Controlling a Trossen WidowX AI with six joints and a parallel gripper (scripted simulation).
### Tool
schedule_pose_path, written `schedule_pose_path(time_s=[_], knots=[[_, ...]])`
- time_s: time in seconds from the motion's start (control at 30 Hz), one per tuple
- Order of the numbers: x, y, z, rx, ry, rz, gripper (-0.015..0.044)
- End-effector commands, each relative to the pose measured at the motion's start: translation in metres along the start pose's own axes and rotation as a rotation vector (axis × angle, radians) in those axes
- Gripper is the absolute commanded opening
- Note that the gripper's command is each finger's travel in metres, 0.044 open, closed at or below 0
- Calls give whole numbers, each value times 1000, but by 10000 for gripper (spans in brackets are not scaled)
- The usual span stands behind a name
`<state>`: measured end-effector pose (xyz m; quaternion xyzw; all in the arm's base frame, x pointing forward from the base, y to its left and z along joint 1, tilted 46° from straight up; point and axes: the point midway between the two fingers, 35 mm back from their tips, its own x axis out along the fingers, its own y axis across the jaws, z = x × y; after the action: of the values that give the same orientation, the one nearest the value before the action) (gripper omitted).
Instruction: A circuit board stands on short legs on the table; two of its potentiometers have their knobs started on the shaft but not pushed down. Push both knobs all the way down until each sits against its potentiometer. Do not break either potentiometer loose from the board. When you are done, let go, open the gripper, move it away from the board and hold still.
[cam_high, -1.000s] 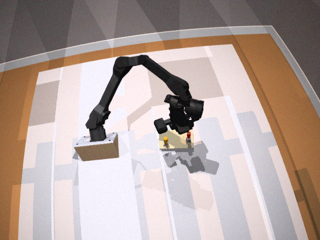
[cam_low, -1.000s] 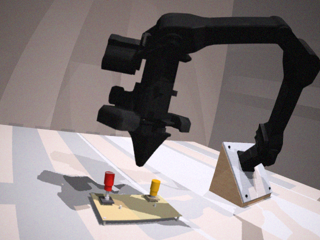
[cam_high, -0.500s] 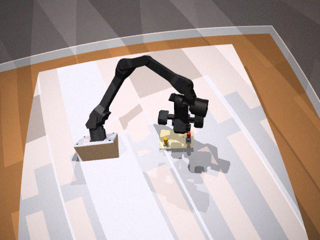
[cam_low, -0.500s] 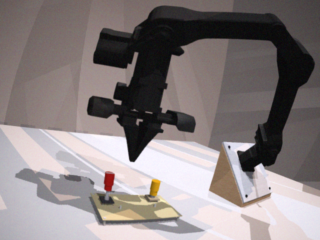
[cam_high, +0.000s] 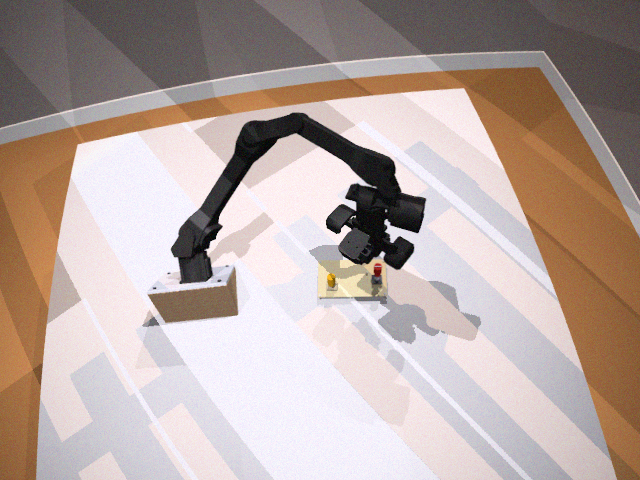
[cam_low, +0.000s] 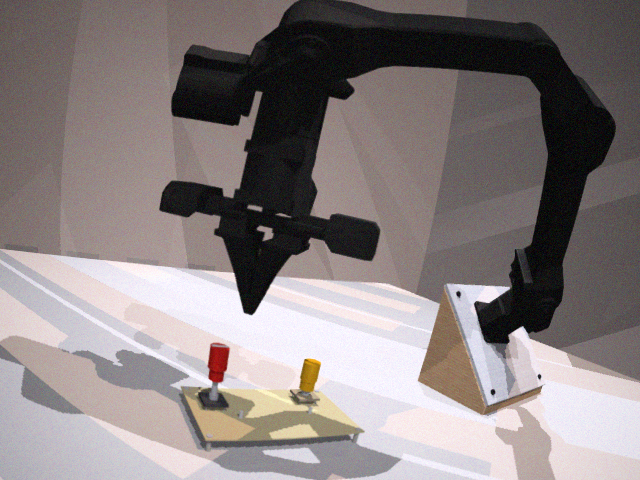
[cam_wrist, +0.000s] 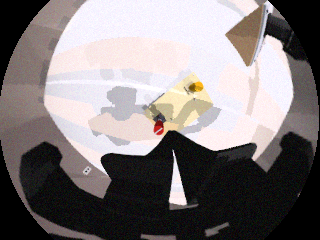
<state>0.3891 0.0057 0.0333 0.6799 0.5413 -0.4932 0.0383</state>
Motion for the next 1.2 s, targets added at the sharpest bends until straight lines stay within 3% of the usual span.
schedule_pose_path(time_s=[0.0,0.6,1.17], knots=[[-2,5,-3,152,5,-1,0],[-11,18,-12,768,5,-9,0],[9,18,-13,791,5,-9,0]])
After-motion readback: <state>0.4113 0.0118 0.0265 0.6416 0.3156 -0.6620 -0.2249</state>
